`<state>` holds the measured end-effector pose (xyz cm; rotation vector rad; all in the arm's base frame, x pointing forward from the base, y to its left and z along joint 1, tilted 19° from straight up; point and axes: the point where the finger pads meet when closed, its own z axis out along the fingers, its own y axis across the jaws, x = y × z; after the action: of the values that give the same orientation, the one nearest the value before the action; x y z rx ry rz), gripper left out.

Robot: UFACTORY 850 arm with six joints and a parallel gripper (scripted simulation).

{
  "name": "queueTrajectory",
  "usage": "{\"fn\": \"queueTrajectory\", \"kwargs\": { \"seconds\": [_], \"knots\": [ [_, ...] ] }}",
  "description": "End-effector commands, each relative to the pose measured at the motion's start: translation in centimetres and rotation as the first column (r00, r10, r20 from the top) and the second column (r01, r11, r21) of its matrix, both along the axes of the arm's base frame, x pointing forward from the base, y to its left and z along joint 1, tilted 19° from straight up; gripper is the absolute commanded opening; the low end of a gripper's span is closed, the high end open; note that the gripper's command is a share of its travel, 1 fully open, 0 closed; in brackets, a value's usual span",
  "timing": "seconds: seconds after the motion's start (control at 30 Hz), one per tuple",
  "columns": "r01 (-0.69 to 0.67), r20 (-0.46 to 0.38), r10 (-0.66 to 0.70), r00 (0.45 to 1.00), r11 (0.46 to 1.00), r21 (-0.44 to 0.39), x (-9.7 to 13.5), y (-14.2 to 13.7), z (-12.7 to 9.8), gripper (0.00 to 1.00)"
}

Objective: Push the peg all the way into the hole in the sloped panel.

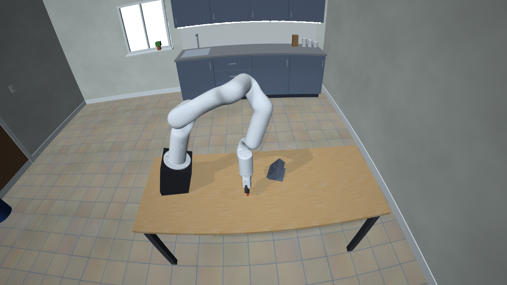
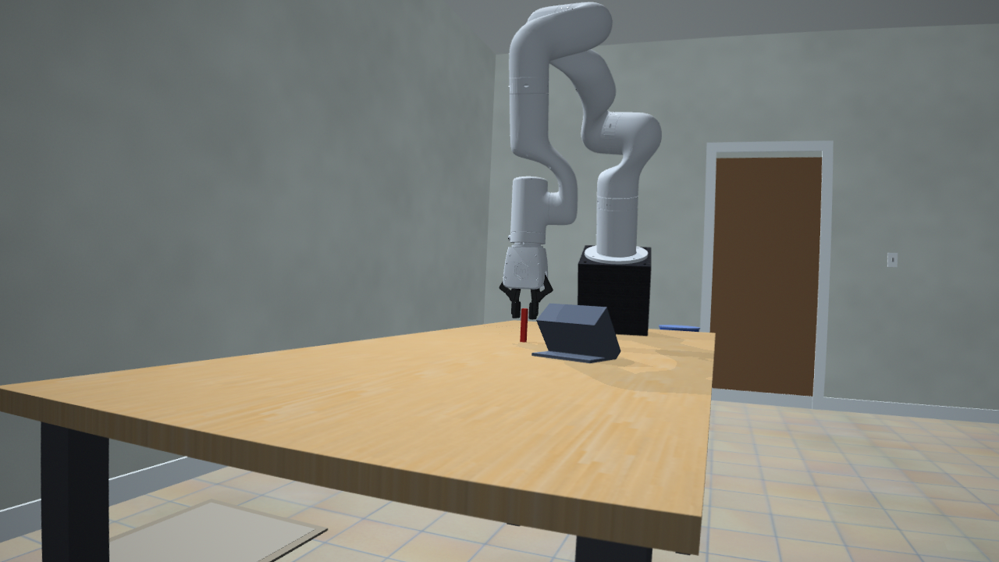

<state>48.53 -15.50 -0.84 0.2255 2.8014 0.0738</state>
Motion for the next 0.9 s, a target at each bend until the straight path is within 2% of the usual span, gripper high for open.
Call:
{"fn": "queueTrajectory", "kwargs": {
  "seconds": [0.0, 0.13, 0.17, 0.27, 0.47, 0.53, 0.87],
  "knots": [
    [0.0, 0.001, 0.0, 1.0, 1.0, 0.0, 0.0, 0.0, 0.0, 0.32],
    [0.0, 0.001, 0.0, 1.0, 1.0, 0.0, 0.0, 0.0, 0.0, 0.02],
    [0.0, 0.001, 0.0, 1.0, 1.0, 0.0, 0.0, 0.0, 0.0, 0.0],
    [0.0, 0.001, 0.0, 1.0, 1.0, 0.0, -0.1, 0.0, 0.4, 0.0],
    [0.0, 0.001, 0.0, 1.0, 1.0, 0.0, -1.0, -0.1, 3.2, 0.0],
    [0.0, 0.001, 0.0, 1.0, 1.0, 0.0, -1.0, -0.1, 3.2, 0.0],
    [0.0, 0.001, 0.0, 1.0, 1.0, 0.0, -2.3, -0.2, 6.8, 0.0]
  ]
}}
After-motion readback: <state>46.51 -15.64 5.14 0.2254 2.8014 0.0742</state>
